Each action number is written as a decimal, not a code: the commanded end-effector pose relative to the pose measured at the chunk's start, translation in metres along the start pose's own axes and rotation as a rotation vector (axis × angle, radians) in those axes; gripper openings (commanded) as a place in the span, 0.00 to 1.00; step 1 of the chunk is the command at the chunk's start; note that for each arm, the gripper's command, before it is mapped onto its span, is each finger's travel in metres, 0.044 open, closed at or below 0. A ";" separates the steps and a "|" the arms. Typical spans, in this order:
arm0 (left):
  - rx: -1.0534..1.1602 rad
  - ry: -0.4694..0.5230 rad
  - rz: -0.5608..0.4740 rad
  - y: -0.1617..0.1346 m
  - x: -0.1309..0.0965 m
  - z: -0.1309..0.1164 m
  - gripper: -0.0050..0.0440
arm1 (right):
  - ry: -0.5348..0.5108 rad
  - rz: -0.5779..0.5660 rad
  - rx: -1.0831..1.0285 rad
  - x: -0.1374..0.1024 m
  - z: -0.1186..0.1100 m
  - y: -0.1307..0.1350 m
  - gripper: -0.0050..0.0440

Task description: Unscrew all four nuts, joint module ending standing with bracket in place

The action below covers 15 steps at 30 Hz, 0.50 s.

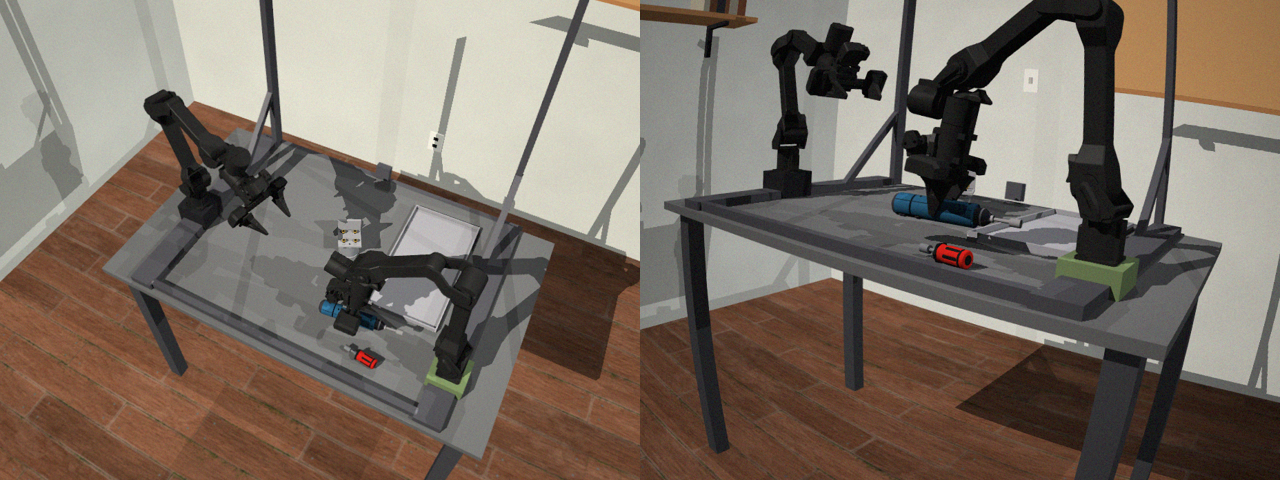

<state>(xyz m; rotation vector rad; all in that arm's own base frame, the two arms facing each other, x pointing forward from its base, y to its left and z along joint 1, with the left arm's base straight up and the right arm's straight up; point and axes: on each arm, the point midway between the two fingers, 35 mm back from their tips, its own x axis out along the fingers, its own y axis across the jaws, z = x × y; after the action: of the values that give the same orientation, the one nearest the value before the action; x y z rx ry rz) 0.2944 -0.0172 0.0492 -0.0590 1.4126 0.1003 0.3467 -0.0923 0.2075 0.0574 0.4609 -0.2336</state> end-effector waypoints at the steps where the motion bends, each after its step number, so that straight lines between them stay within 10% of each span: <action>1: 0.001 -0.018 0.004 0.000 0.010 0.000 0.43 | -0.034 0.003 -0.005 -0.005 0.012 0.001 0.92; 15: 0.003 -0.030 -0.005 -0.002 0.024 0.000 0.43 | -0.034 0.003 -0.005 -0.005 0.012 0.001 0.92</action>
<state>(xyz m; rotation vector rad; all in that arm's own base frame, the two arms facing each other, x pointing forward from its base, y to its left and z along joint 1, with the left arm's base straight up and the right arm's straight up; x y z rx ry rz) 0.2888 -0.0167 0.0160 -0.0571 1.4300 0.1023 0.3467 -0.0923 0.2075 0.0574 0.4610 -0.2336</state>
